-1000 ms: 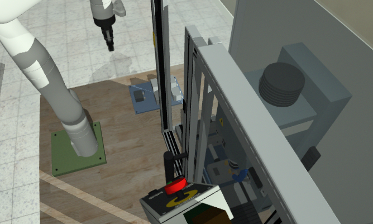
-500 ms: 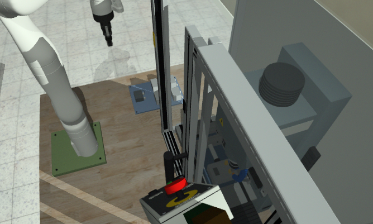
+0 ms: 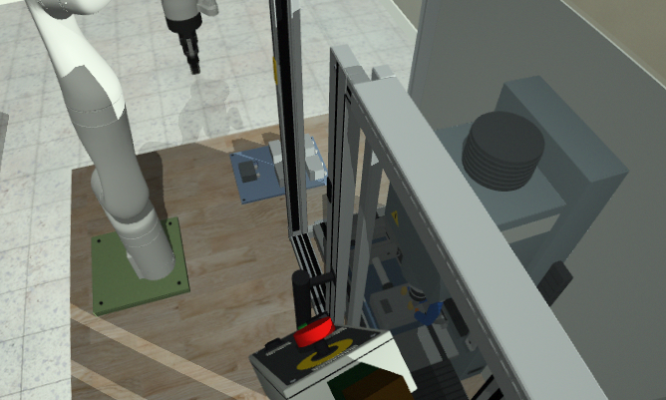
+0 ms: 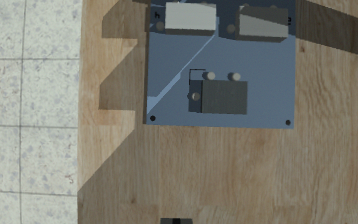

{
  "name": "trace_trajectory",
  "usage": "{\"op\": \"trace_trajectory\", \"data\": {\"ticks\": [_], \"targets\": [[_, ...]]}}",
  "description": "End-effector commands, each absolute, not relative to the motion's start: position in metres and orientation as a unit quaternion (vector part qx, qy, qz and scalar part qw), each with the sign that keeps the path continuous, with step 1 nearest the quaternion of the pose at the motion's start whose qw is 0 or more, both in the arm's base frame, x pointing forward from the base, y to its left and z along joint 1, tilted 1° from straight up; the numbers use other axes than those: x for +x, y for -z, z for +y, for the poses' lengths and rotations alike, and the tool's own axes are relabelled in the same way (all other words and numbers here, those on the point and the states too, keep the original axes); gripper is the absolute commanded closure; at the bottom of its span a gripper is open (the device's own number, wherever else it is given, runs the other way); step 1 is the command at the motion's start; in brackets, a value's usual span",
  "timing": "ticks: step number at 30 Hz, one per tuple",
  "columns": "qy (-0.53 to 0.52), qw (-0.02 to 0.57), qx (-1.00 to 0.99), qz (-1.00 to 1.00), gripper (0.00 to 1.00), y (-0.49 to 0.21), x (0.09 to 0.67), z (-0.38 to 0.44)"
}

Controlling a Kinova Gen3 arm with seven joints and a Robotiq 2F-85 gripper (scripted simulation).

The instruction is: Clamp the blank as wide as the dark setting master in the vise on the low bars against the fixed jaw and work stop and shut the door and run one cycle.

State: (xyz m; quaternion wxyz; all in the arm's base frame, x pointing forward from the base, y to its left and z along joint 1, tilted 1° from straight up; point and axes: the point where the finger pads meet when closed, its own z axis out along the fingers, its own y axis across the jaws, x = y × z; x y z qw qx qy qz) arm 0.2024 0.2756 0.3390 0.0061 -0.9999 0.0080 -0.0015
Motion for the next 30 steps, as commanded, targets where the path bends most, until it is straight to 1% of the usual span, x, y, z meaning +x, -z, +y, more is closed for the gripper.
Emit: {"op": "trace_trajectory", "data": {"ticks": [1, 8, 20, 25, 30], "targets": [[0.001, 0.007, -1.0, 0.005, 0.9, -0.338, 0.203, 0.28], [0.001, 0.007, -1.0, 0.005, 0.9, -0.334, 0.204, 0.293], [0.001, 0.007, -1.0, 0.005, 0.9, -0.334, 0.204, 0.293], [0.001, 0.007, -1.0, 0.005, 0.9, -0.335, 0.244, 0.293], [0.001, 0.007, -1.0, 0.005, 0.9, -0.335, 0.244, 0.293]]}}
